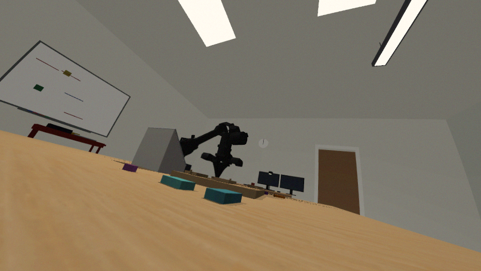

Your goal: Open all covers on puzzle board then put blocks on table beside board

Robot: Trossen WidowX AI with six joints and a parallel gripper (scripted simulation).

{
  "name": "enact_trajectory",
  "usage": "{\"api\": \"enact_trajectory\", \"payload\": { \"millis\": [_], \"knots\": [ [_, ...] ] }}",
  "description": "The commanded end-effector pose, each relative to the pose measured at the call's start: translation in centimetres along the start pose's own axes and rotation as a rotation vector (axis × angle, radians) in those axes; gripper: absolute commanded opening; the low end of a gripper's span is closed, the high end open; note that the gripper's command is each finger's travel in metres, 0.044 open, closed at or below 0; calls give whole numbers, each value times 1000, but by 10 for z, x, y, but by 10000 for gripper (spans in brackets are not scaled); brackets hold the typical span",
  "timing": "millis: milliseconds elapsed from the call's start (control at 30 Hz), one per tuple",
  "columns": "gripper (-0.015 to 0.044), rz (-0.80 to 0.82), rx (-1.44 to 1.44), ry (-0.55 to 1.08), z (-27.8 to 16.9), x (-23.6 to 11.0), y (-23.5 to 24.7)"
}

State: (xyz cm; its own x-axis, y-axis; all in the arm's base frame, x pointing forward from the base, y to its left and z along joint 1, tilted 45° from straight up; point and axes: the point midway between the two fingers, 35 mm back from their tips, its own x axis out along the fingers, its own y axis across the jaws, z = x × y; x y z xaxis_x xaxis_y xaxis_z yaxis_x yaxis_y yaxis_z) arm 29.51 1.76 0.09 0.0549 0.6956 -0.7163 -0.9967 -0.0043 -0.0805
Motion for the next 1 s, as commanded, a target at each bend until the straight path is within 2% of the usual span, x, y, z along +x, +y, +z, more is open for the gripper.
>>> {"api": "enact_trajectory", "payload": {
  "millis": [0,967],
  "knots": [
    [0,0,2,-7,2,-4,0],
    [0,0,2,-5,6,-41,-1]
  ]
}}
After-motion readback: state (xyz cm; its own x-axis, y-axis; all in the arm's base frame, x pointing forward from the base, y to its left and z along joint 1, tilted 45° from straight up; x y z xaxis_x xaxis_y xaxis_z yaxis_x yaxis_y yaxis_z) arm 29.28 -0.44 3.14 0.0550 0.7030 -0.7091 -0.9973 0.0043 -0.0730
